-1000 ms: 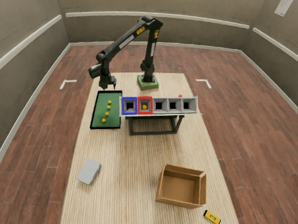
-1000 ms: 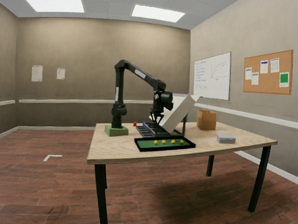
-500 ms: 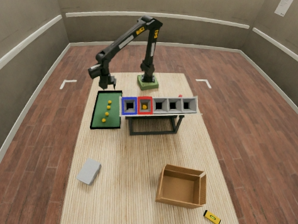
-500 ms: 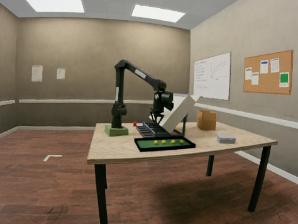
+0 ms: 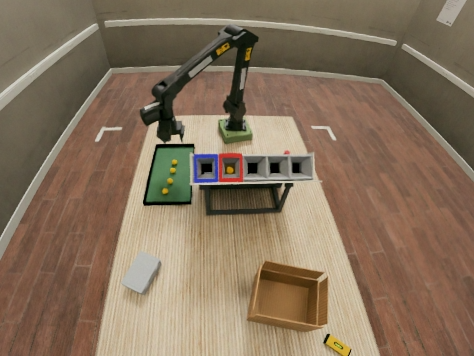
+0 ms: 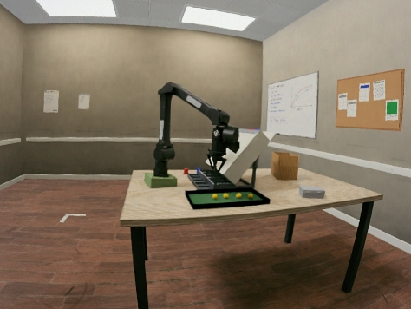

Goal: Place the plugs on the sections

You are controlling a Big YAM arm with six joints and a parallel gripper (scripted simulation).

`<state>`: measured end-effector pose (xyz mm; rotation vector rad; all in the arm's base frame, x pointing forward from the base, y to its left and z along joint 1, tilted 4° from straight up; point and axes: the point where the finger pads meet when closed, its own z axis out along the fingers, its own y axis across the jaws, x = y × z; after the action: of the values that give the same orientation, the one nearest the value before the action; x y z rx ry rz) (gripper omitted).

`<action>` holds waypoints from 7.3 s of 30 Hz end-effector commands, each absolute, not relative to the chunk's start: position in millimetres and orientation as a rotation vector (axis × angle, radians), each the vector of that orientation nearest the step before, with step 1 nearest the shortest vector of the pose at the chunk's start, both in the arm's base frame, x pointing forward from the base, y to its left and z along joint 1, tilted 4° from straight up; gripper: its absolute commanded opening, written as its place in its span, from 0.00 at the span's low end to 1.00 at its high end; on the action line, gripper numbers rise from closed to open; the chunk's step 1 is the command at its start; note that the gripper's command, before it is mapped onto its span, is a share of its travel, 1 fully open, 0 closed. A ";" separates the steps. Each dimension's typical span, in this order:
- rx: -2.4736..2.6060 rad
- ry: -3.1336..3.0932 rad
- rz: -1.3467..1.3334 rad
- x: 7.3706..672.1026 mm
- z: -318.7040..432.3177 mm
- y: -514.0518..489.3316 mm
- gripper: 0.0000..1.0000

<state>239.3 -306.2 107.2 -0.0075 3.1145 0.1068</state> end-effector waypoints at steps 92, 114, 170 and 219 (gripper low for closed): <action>-0.016 3.083 0.037 252.9 6.1 -322.0 0.80; -0.013 3.080 0.031 252.5 6.1 -322.4 0.80; -0.011 3.079 0.030 255.5 -23.0 -320.6 0.80; -0.015 3.066 0.004 260.0 -24.0 -319.0 0.80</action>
<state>250.3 -316.0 -26.9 -0.0142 3.0795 0.0293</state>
